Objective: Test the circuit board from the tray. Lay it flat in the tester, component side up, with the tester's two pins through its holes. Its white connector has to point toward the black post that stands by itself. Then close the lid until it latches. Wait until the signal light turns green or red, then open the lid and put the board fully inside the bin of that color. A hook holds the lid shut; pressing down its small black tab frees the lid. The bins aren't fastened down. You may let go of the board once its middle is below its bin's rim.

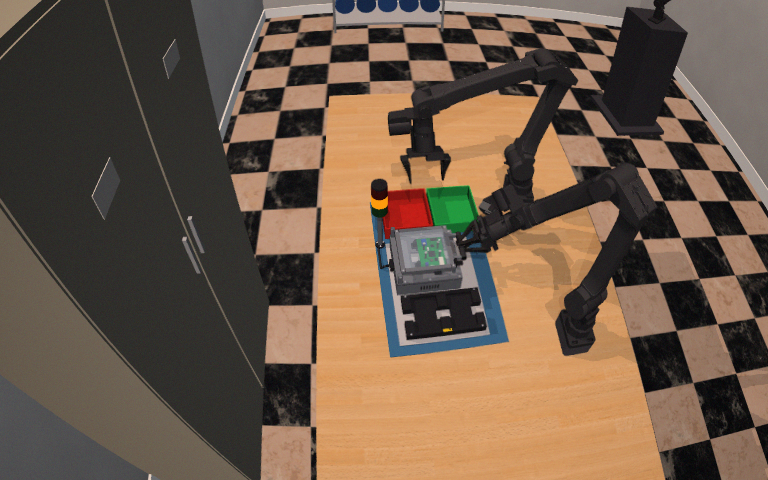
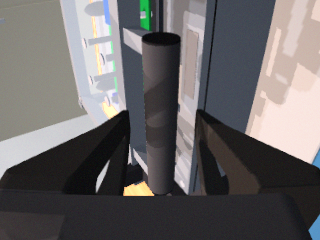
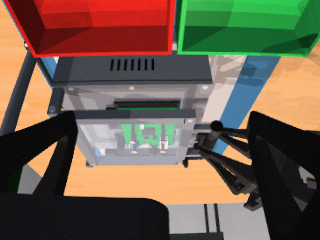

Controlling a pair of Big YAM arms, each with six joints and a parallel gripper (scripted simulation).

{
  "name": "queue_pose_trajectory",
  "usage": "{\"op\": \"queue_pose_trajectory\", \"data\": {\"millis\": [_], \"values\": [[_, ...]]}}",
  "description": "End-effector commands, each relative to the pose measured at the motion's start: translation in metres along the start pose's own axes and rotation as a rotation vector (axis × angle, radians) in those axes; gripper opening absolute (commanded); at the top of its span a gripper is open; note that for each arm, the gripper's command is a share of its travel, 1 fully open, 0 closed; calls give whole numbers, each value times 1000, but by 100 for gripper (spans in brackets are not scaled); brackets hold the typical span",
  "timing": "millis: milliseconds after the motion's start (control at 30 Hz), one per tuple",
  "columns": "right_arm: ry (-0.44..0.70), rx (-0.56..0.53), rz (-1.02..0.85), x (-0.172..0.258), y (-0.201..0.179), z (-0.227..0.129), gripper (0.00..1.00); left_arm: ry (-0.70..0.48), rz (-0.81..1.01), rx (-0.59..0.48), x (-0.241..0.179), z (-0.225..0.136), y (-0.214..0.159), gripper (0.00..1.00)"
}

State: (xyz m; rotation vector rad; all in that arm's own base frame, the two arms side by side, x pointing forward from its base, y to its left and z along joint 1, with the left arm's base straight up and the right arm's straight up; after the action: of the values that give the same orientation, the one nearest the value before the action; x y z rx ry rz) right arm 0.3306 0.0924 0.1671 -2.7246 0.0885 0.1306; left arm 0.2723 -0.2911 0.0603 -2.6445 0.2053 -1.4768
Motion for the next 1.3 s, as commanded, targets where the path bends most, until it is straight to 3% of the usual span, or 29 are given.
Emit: {"op": "queue_pose_trajectory", "data": {"millis": [0,300,367,400,600,667,867,967,1033,1133,1267], "values": [[39,8,0,11,-8,-16,100,-8,10,2,-2,-5,-8,38],[39,8,0,11,-8,-16,100,6,-10,-11,3,-21,11,38],[39,8,0,11,-8,-16,100,27,-46,-30,19,-32,15,61],[39,8,0,11,-8,-16,100,31,-54,-34,23,-39,17,64],[39,8,0,11,-8,-16,100,36,-69,-42,30,-62,23,64],[39,8,0,11,-8,-16,100,11,-15,-5,6,-50,12,64],[39,8,0,11,-8,-16,100,3,-23,2,7,-47,13,64],[45,10,9,18,-13,-23,100,8,-117,-7,19,-50,10,30],[45,10,9,18,-13,-23,100,8,-117,-7,19,-50,10,30],[35,16,14,29,-17,-24,100,-28,-258,-7,23,-46,9,0],[28,30,4,49,-31,-30,100,-103,-455,-19,34,-42,8,0]]}}
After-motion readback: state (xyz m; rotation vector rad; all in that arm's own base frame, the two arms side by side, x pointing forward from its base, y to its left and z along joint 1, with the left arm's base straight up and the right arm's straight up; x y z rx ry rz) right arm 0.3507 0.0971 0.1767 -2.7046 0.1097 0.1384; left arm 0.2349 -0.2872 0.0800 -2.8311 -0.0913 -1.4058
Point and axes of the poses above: on each arm, the point where the finger pads meet when closed, its own z axis out along the fingers, its own x axis across the jaws, y = z × x, the point moved 3 cm from there along -z, back along the fingers, and after that the axes turned 11 degrees about z, right-handed, at the moved point
